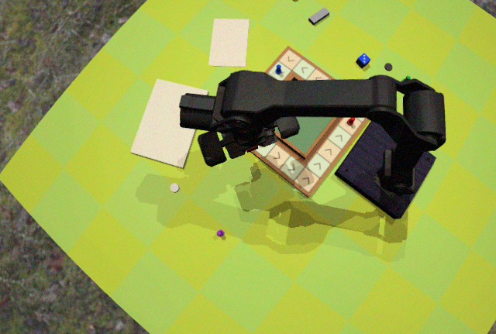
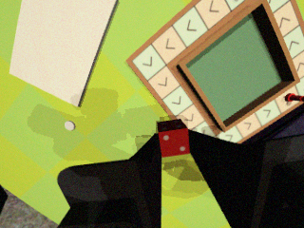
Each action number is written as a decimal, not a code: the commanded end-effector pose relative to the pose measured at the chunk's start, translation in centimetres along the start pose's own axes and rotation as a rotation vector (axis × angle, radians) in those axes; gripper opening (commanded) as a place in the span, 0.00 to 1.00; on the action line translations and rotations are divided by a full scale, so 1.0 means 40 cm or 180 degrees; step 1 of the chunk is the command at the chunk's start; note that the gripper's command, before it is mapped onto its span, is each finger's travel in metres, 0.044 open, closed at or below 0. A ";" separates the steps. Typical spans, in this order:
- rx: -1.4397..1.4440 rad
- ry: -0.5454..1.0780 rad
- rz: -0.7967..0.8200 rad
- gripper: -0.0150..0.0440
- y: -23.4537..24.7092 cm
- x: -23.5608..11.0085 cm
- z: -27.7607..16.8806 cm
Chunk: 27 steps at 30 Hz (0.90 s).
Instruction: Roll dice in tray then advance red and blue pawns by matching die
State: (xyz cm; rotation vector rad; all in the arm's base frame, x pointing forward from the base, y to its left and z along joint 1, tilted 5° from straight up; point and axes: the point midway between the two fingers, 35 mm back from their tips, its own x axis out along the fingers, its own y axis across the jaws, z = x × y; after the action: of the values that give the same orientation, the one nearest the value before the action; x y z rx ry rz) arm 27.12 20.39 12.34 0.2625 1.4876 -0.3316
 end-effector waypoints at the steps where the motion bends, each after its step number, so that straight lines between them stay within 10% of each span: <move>1: -0.0262 -0.0012 -0.0011 0.25 -0.053 0.011 0.034; 27: -0.1734 -0.0009 -0.0053 0.25 -0.356 0.080 0.125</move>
State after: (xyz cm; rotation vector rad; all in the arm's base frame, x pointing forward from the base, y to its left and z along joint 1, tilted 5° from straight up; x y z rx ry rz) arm 26.95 6.24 10.22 -0.1459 1.5214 0.0350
